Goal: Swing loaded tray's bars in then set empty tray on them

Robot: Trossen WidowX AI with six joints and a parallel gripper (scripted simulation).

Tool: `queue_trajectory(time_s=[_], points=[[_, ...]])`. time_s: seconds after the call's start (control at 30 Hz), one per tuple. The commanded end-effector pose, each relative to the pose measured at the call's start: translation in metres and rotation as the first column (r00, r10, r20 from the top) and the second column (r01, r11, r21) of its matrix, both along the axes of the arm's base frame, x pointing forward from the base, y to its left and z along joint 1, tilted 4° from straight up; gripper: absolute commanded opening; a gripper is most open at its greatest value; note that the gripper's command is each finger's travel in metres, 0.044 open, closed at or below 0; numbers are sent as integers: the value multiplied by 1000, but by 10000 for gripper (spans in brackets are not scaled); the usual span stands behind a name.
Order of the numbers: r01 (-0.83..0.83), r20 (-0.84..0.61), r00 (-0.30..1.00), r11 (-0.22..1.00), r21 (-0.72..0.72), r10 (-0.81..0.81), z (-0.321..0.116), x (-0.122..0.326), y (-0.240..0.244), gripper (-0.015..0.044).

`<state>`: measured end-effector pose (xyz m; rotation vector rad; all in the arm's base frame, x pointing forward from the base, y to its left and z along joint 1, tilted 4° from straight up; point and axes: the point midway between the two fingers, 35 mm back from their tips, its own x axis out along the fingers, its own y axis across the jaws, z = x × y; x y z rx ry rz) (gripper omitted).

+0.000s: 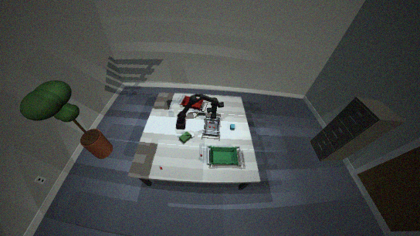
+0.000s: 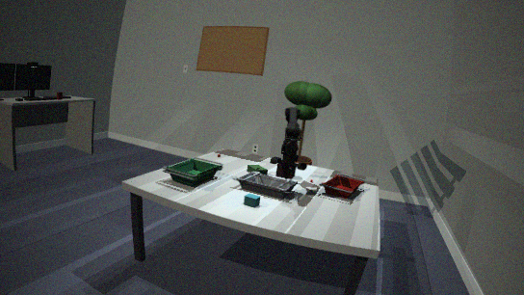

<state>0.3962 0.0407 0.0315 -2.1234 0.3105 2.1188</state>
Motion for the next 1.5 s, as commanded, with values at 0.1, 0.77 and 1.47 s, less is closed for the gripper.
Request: queue_trajectory(time_s=[0.1, 0.77, 1.47], points=[[0, 0, 1000, 1000, 0, 0, 0, 0, 0, 0], [0, 0, 1000, 1000, 0, 0, 0, 0, 0, 53], [1, 22, 1000, 1000, 3, -2, 117, 5, 7, 440]])
